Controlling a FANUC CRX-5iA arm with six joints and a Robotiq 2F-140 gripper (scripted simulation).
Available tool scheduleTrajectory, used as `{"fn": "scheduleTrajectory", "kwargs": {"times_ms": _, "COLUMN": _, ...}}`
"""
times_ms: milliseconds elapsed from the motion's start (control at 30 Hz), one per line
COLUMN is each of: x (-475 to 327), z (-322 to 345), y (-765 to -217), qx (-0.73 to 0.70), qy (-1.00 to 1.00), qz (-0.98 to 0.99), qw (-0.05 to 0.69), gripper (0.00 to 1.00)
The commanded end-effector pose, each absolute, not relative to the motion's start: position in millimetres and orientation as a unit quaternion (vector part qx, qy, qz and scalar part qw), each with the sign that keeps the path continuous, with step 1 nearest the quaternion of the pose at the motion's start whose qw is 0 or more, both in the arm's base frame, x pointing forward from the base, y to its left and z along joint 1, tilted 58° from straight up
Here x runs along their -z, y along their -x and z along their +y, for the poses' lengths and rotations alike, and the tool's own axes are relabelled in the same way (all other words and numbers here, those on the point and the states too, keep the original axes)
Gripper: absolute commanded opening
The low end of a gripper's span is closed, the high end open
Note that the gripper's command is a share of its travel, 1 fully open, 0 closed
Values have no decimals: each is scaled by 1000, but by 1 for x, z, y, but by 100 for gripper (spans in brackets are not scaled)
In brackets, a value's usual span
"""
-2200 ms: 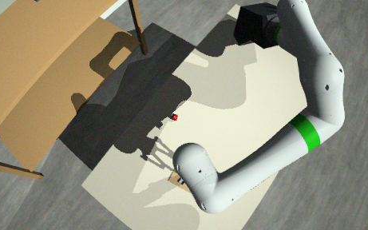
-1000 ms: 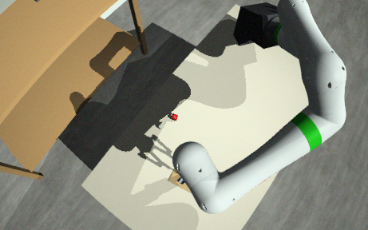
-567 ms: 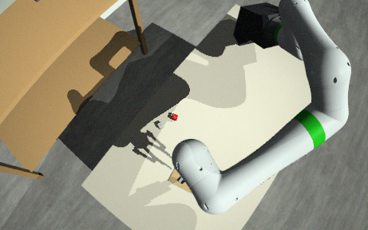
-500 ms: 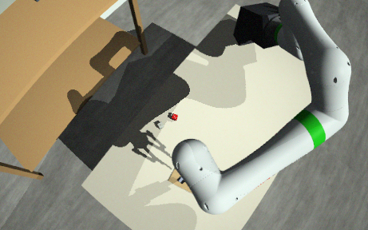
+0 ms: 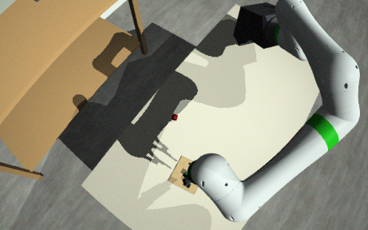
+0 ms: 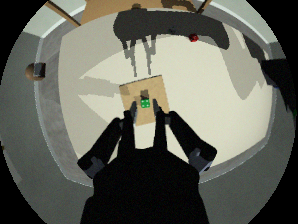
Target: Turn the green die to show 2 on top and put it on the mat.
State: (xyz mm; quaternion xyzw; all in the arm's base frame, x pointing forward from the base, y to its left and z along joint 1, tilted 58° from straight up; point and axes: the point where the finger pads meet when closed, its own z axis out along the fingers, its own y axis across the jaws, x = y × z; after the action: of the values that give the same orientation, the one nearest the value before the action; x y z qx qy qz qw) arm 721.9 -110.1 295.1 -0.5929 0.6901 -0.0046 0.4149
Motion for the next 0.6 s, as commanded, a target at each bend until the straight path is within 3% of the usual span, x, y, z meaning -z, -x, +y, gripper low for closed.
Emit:
{"fn": "scheduleTrajectory", "kwargs": {"times_ms": 0, "x": -299, "z": -107, "y": -722, "qx": 26, "qy": 590, "qz": 705, "qw": 392, "gripper": 32}}
{"fn": "scheduleTrajectory", "kwargs": {"times_ms": 233, "x": -296, "z": -106, "y": -721, "qx": 33, "qy": 590, "qz": 713, "qw": 377, "gripper": 32}}
{"fn": "scheduleTrajectory", "kwargs": {"times_ms": 567, "x": -302, "z": -99, "y": -722, "qx": 103, "qy": 582, "qz": 750, "qw": 296, "gripper": 32}}
